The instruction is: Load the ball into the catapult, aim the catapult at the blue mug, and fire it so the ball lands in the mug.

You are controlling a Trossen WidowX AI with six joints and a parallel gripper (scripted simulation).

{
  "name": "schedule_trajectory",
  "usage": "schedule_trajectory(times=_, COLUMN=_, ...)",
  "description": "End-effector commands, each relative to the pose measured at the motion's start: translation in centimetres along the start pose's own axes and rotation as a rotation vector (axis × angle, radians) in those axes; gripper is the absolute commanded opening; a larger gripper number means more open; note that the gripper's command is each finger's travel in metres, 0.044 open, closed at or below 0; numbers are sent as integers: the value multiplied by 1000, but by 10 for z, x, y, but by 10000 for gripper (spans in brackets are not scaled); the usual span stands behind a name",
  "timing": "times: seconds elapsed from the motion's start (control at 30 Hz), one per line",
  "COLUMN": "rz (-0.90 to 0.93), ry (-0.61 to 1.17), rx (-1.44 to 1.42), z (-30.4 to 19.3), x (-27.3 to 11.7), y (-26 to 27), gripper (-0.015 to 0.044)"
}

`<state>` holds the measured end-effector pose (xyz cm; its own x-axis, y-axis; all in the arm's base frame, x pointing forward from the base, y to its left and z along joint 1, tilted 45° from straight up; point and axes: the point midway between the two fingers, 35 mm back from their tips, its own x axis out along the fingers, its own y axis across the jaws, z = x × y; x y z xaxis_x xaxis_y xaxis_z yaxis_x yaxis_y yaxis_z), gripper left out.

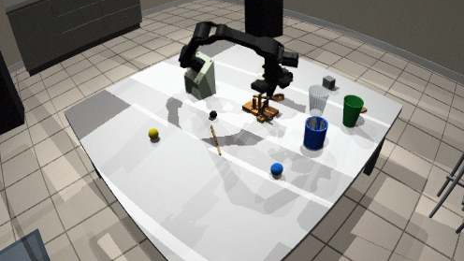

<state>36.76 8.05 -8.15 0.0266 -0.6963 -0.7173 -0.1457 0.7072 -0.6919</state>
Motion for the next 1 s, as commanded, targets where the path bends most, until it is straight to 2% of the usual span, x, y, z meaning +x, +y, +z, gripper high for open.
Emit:
schedule_trajectory(times=0.0, rz=-4, ry=-9, rx=3, z=5, x=5, y=-1, gripper=0)
schedule_trajectory(times=0.97, rz=-5, ry=-9, rx=3, z=15, x=46, y=-2, gripper=0)
